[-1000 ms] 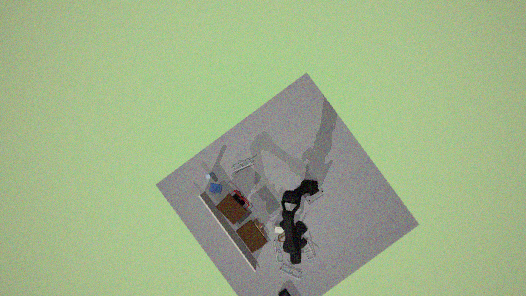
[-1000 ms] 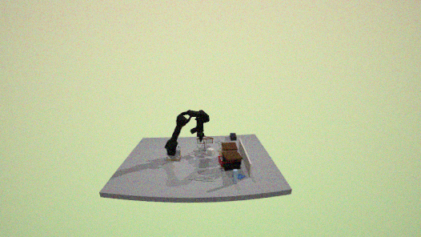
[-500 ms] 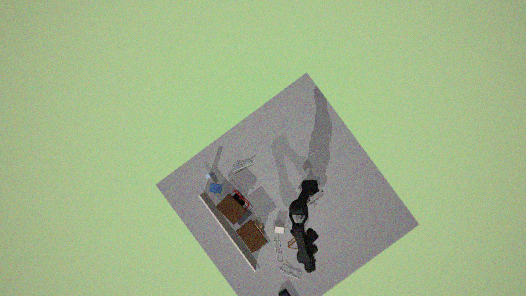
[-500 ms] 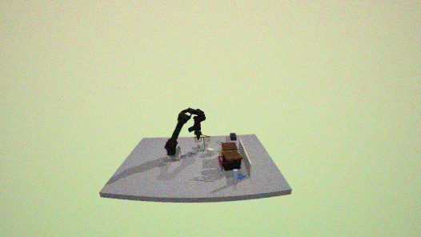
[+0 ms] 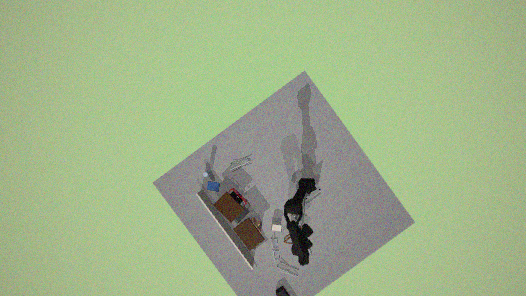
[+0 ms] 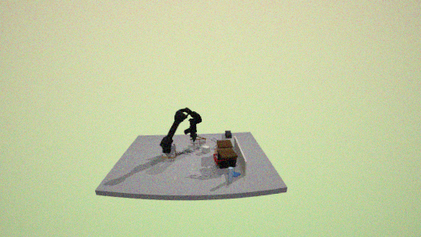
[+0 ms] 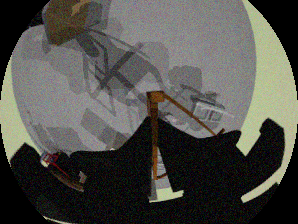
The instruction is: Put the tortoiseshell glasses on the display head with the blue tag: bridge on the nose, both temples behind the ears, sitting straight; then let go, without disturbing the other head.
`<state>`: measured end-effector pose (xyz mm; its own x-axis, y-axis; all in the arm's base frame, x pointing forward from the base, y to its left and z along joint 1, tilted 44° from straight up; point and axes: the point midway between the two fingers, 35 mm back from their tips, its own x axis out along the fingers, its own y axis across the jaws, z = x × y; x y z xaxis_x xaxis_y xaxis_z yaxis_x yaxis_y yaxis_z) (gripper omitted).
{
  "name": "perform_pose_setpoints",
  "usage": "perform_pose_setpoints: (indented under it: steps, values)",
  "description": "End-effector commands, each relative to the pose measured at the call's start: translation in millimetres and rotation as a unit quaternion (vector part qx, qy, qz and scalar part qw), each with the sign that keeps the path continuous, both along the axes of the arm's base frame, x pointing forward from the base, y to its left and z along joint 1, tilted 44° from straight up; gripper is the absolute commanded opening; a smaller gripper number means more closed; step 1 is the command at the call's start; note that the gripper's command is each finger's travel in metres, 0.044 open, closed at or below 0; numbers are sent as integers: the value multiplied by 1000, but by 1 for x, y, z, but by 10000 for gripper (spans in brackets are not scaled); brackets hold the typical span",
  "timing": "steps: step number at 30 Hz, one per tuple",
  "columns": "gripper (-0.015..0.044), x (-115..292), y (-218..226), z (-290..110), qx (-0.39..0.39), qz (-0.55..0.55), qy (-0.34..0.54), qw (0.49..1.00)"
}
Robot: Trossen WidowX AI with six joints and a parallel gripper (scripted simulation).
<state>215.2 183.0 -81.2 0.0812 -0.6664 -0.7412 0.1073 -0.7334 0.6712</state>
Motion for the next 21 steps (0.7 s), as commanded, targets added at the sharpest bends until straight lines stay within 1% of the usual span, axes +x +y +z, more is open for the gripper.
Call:
perform_pose_setpoints:
  steps: [1,21]
  values:
    - [0,-1,-10,-9,-4,3,2,1000]
    - [0,-8,-18,-4,-4,3,3,1000]
